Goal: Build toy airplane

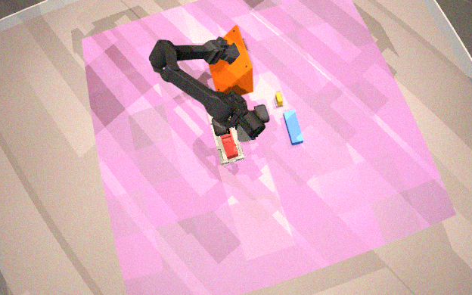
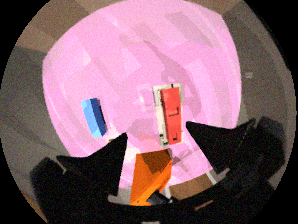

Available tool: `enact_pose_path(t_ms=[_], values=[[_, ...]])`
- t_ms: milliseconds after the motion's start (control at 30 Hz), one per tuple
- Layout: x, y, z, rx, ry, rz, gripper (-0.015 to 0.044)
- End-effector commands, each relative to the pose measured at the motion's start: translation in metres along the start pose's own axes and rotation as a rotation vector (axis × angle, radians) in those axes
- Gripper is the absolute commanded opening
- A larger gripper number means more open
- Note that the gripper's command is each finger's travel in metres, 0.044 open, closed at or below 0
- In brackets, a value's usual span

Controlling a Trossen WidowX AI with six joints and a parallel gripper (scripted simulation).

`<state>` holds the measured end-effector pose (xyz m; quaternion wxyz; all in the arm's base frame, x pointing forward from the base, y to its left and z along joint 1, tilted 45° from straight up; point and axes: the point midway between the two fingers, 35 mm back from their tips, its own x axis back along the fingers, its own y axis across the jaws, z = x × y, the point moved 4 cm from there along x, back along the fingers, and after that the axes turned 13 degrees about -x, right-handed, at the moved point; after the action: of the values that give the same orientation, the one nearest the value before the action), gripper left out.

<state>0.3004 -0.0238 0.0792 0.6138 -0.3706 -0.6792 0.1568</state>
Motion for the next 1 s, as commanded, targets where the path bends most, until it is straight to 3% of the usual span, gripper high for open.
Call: enact_pose_path(t_ms=[0,367,600,733,967], values=[[0.001,0.053,-0.003,0.007,-0.007,-0.016,0.0440],[-0.012,0.194,0.030,-0.048,0.022,0.008,0.0440],[-0.015,0.196,0.031,-0.049,0.022,0.009,0.0440],[-0.053,0.195,0.032,-0.049,0.022,0.011,0.0440],[-0.063,0.195,0.032,-0.050,0.022,0.011,0.0440]])
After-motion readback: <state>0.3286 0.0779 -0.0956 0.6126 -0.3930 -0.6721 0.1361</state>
